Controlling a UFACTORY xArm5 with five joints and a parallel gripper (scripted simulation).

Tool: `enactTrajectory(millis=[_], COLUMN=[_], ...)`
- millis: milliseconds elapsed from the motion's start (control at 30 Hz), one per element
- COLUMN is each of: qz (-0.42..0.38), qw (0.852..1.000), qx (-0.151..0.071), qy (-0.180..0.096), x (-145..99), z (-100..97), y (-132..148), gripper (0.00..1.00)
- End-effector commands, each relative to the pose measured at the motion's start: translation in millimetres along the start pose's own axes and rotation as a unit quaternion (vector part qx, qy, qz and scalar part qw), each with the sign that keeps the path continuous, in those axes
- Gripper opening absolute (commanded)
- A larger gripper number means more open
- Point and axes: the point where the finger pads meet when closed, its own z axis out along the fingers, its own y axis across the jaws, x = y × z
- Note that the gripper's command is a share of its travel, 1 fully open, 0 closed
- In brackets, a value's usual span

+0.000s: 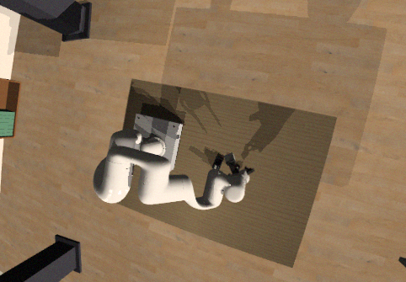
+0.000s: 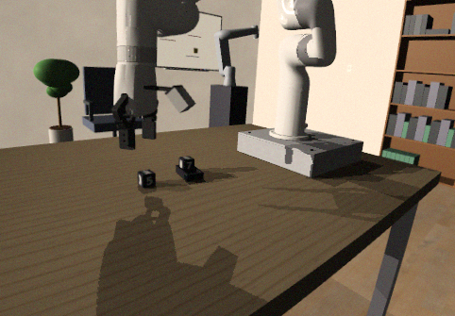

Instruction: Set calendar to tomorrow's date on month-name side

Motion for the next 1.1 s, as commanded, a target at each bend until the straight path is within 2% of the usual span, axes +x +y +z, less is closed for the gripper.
enactTrajectory(millis=[0, 200, 367, 467, 533, 667, 767, 933, 1067], qz=[-0.087, -0.154, -0.229, -0.239, -0.286, -0.326, -0.371, -0.409, -0.419], qw=[0.996, 0.988, 0.973, 0.971, 0.958, 0.945, 0.929, 0.912, 0.908], qx=[-0.002, -0.002, -0.002, -0.002, -0.002, -0.001, -0.001, -0.001, -0.001], qy=[-0.002, -0.002, -0.002, -0.002, -0.002, -0.002, -0.002, -0.002, -0.002], x=[1.1, 2.8, 4.7, 4.9, 6.1, 7.1, 8.3, 9.4, 9.6], z=[-1.7, -1.8, -1.9, -1.9, -2.0, -2.1, -2.1, -2.2, -2.2], y=[-1.3, -3.2, -5.4, -5.7, -7.1, -8.3, -9.7, -10.8, -11.2], gripper=[1.00, 1.00, 1.00, 1.00, 1.00, 1.00, 1.00, 1.00, 1.00])
